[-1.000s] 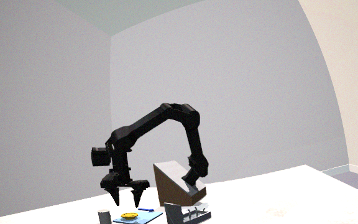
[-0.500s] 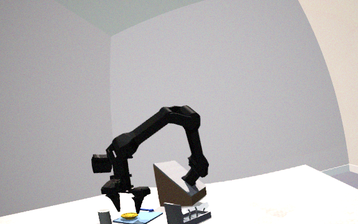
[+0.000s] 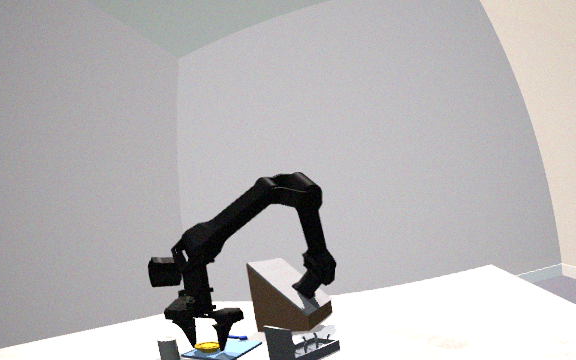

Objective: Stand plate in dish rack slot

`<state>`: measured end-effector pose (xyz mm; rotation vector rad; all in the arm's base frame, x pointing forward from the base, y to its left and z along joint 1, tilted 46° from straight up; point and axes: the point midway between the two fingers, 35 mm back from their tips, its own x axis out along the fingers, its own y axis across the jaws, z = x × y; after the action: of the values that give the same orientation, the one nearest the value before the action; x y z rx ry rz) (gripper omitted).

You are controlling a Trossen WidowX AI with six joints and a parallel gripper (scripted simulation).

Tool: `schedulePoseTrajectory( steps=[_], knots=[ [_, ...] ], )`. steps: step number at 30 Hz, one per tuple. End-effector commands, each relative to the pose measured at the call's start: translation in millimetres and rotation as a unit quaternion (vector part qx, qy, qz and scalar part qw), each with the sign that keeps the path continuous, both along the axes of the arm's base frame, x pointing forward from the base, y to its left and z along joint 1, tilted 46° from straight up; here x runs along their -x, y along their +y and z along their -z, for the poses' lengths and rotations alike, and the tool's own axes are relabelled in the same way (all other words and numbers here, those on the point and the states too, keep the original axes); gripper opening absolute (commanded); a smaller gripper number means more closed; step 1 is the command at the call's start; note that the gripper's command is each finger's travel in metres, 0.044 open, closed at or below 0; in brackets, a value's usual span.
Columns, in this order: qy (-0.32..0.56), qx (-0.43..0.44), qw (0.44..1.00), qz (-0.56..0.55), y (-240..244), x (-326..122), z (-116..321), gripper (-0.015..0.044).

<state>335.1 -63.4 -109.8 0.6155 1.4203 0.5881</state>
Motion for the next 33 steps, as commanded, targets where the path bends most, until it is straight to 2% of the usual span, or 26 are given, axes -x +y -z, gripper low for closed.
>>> schedulePoseTrajectory(
  steps=[1, 4, 15, 26, 33],
  knots=[
    [0.004, -0.004, 1.000, 0.002, 2.4, 2.4, 2.5, 0.0357],
    [0.004, -0.004, 1.000, 0.002, 2.4, 2.4, 2.5, 0.0357],
    [0.004, -0.004, 1.000, 0.002, 2.4, 2.4, 2.5, 0.0284],
    [0.005, 0.000, 1.000, 0.003, -31.7, -4.1, -23.8, 0.0000],
    [0.002, 0.003, 1.000, 0.003, -58.5, -5.8, -47.1, 0.0000]
  ],
)
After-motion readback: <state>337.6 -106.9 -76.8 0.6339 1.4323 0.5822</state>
